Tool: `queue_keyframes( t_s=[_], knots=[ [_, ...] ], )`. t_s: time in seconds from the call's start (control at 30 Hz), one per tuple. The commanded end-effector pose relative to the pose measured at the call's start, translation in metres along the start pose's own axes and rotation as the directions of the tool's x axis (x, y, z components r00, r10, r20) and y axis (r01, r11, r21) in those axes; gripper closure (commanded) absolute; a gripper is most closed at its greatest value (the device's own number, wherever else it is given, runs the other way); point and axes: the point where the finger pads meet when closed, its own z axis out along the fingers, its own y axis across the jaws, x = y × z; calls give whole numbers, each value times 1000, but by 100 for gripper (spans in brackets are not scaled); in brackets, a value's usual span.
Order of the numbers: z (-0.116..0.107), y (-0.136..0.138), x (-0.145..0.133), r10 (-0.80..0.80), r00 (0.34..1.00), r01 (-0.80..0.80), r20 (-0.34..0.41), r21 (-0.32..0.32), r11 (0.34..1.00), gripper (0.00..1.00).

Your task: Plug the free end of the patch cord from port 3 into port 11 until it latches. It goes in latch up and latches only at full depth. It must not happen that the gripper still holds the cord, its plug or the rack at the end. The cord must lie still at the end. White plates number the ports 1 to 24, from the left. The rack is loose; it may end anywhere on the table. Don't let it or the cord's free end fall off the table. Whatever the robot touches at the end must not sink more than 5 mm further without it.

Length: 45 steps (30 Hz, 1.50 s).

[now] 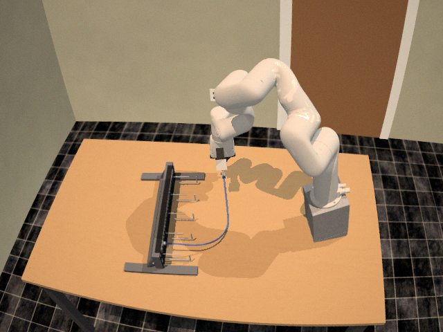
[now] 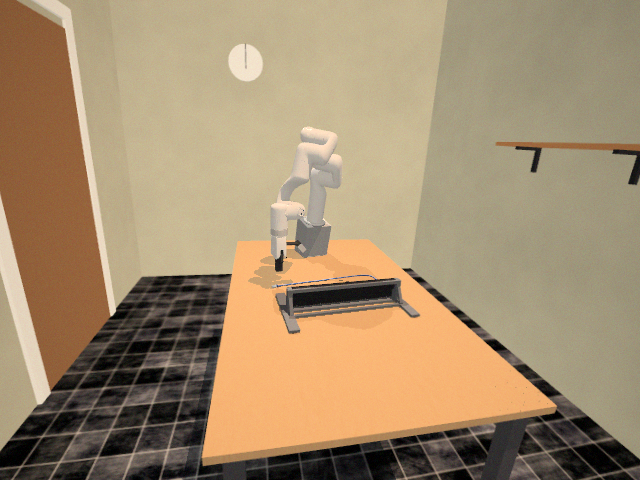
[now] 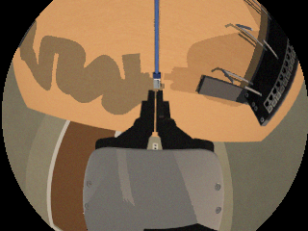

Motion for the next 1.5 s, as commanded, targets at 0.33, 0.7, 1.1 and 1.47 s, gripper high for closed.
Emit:
queue_keyframes(
  t_s=[0.33,0.7,1.1,1.47],
  knots=[
    [-1,1,-4,-8,1000,8,2,-3,1000,100],
    [-1,1,-4,-9,1000,9,2,-3,1000,62],
    [-1,1,-4,-9,1000,9,2,-3,1000,62],
    [-1,1,-4,-9,1000,9,2,-3,1000,62]
  ],
)
